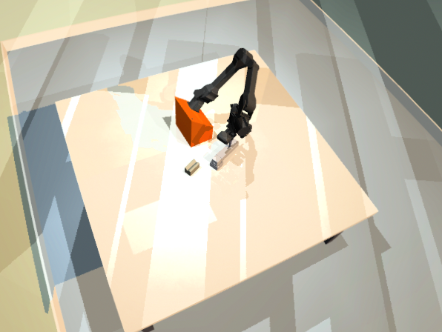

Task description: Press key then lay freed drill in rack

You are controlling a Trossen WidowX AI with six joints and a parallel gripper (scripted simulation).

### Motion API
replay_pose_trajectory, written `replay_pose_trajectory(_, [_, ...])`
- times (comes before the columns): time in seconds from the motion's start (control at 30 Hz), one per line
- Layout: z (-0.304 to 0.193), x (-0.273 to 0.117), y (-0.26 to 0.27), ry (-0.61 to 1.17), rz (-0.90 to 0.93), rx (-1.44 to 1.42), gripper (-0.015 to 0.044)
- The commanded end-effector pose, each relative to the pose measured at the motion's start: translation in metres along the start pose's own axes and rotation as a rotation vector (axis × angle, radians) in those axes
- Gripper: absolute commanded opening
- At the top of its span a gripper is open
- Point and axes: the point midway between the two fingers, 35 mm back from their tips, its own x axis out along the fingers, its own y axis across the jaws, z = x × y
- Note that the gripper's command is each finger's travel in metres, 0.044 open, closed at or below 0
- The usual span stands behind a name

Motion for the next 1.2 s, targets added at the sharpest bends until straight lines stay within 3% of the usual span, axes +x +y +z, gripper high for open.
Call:
replay_pose_trajectory(0.0, [-0.003, 0.0, -0.001, 0.007, -0.003, 0.001, 0.0])
replay_pose_trajectory(1.17, [-0.001, 0.012, 0.0, 0.007, -0.002, 0.001, 0.0])
